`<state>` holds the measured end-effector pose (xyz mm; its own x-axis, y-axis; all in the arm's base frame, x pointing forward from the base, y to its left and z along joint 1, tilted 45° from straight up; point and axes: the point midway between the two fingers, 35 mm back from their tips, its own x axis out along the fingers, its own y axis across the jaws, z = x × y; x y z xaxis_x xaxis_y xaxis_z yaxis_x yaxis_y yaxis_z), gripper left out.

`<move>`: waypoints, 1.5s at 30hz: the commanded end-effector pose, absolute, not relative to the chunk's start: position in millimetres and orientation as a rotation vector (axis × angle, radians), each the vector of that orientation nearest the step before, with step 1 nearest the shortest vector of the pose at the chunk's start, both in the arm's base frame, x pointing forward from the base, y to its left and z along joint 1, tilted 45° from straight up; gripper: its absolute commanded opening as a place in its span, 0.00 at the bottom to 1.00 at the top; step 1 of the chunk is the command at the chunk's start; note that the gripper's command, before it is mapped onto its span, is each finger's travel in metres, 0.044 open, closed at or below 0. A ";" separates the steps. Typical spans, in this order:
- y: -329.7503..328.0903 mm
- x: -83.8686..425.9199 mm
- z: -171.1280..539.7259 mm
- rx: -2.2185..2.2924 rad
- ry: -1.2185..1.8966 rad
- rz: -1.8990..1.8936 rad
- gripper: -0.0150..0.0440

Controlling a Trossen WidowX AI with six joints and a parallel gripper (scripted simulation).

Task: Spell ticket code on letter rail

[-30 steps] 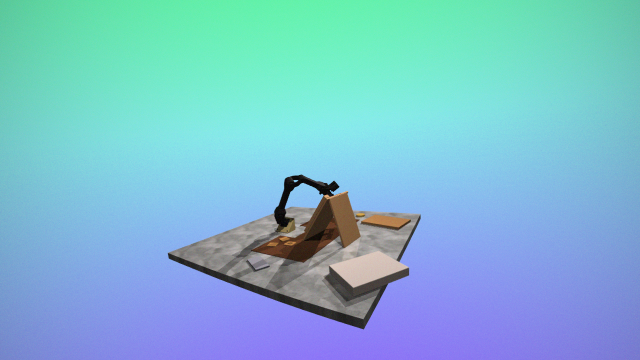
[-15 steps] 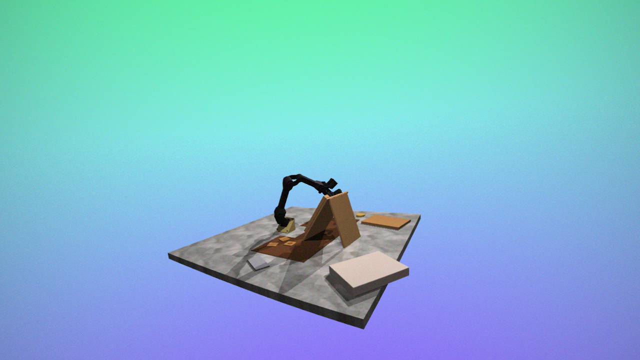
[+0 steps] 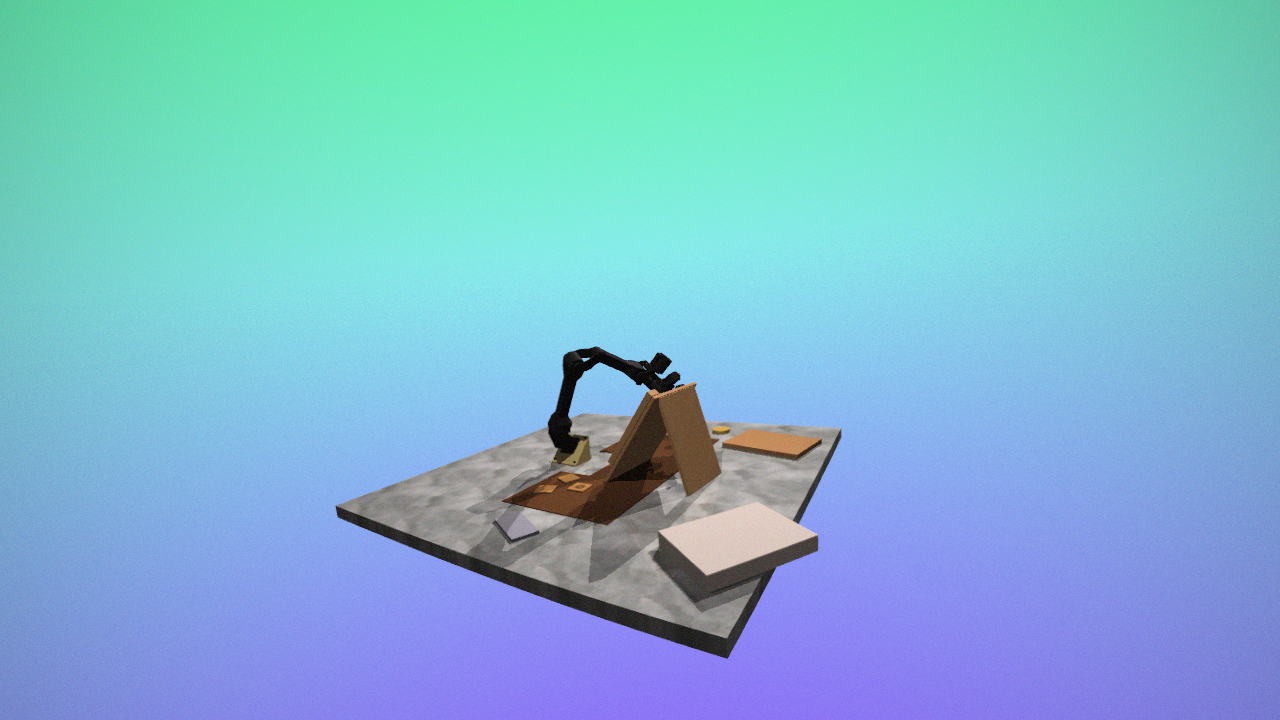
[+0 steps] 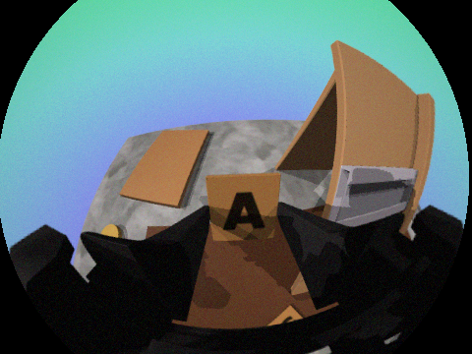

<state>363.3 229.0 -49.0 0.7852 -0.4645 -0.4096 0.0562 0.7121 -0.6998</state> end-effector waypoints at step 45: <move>215.8 362.4 -33.9 -0.719 0.600 -0.313 0.25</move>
<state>362.1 216.1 -36.0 0.7878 -0.4662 -0.4026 0.0669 0.7145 -0.6964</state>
